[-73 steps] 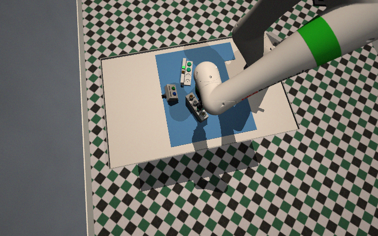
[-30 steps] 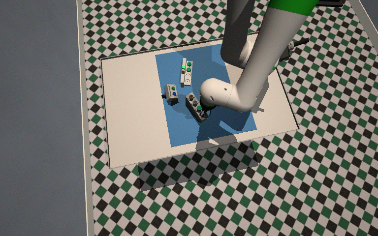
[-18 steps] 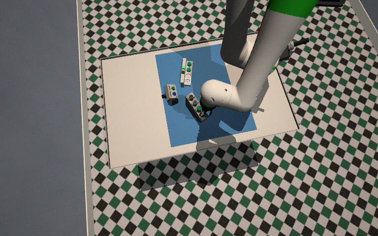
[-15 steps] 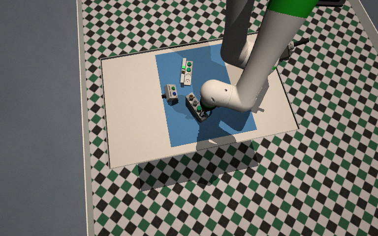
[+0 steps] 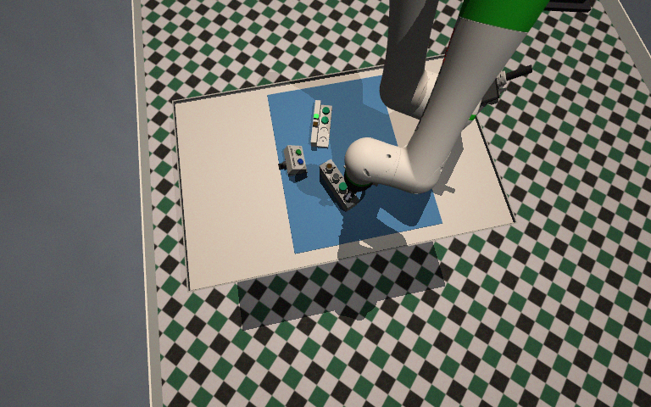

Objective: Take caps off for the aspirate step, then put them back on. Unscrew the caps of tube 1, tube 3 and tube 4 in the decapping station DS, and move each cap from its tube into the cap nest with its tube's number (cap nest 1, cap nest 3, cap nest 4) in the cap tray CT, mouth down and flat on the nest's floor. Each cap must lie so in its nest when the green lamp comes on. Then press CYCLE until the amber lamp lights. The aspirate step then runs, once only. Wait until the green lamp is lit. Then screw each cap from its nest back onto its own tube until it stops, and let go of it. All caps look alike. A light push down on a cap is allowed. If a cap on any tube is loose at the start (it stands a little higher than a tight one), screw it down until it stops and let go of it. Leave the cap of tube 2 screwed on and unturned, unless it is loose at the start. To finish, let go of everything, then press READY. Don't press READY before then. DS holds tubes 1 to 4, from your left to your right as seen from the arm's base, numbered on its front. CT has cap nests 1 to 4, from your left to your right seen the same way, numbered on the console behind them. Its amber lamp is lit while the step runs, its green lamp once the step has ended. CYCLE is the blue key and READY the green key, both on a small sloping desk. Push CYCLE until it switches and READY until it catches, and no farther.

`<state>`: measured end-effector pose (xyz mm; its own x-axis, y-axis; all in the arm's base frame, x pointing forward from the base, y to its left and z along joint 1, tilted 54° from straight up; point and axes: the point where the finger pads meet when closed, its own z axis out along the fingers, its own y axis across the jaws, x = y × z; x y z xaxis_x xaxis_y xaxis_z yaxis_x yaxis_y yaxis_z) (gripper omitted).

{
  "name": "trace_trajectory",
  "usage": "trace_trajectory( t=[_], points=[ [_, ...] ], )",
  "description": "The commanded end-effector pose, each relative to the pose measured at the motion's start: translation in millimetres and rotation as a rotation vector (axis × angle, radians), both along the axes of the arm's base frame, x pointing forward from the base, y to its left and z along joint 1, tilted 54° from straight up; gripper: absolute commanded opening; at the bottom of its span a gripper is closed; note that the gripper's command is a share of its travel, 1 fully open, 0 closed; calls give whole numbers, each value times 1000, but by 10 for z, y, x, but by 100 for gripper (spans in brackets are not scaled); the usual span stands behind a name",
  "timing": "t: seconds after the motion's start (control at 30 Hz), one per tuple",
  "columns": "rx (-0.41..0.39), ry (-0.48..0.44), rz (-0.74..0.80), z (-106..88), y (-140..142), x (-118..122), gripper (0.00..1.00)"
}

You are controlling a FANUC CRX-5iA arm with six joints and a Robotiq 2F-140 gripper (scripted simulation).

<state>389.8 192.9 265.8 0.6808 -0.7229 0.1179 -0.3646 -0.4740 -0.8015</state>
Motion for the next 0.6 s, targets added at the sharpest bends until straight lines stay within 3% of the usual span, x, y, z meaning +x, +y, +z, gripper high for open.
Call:
trace_trajectory(
  t=[0.0, 0.57],
  points=[
    [0, 0, 0, -6, 9, 11, 0],
    [0, 0, 0, -43, 40, 51, 0]
  ],
)
